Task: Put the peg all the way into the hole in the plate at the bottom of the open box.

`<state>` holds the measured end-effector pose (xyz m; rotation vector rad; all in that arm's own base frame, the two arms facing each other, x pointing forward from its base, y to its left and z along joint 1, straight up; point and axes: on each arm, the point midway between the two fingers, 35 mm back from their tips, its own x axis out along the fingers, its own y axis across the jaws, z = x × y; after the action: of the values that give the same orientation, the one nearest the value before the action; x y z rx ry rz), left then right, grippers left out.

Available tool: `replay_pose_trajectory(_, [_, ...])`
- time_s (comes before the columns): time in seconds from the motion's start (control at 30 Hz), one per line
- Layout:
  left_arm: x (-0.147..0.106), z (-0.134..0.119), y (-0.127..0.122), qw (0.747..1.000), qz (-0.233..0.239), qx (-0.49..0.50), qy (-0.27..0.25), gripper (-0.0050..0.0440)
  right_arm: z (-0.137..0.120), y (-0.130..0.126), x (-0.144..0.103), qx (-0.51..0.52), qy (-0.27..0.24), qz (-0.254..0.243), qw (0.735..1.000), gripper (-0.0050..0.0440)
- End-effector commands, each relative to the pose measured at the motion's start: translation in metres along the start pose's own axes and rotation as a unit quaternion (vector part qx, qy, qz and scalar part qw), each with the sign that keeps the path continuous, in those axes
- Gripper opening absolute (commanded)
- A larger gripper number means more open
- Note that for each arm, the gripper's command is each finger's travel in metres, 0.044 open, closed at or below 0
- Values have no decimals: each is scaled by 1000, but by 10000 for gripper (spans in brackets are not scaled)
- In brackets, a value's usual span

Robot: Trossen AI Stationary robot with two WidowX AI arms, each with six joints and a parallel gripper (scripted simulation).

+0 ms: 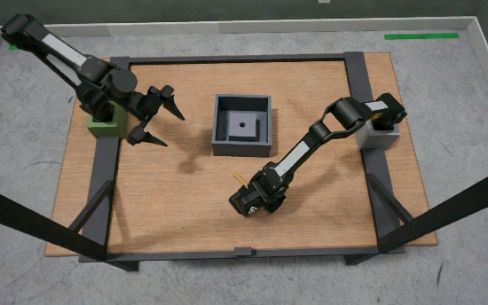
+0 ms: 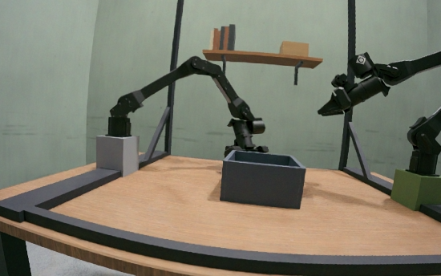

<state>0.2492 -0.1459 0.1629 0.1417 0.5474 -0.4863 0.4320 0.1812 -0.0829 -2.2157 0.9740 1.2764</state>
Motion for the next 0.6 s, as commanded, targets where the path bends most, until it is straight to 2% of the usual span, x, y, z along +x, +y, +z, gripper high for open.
replay_pose_trajectory(0.0, [-2,6,0,1000,0,-1,-9,440,-8,-8,-12,8,3,-16,1000,110])
replay_pose_trajectory(0.03, [-2,6,0,1000,0,-1,-9,440,-8,-8,-12,8,3,-16,1000,110])
replay_pose_trajectory(0.07, [-2,6,0,1000,0,-1,-9,440,-8,-8,-12,8,3,-16,1000,90])
replay_pose_trajectory(0.13, [-2,6,0,1000,0,-1,-9,440,-8,-8,-12,8,3,-16,1000,90])
replay_pose_trajectory(0.17, [-2,6,0,1000,0,-1,-9,440,-8,-8,-12,8,3,-16,1000,70])
replay_pose_trajectory(0.3, [-2,6,0,1000,0,-1,-9,440,-8,-8,-12,8,3,-16,1000,70])
replay_pose_trajectory(0.33, [-2,6,0,1000,0,-1,-9,440,-8,-8,-12,8,3,-16,1000,50])
replay_pose_trajectory(0.57, [-2,6,0,1000,0,-1,-9,440,-8,-8,-12,8,3,-16,1000,17])
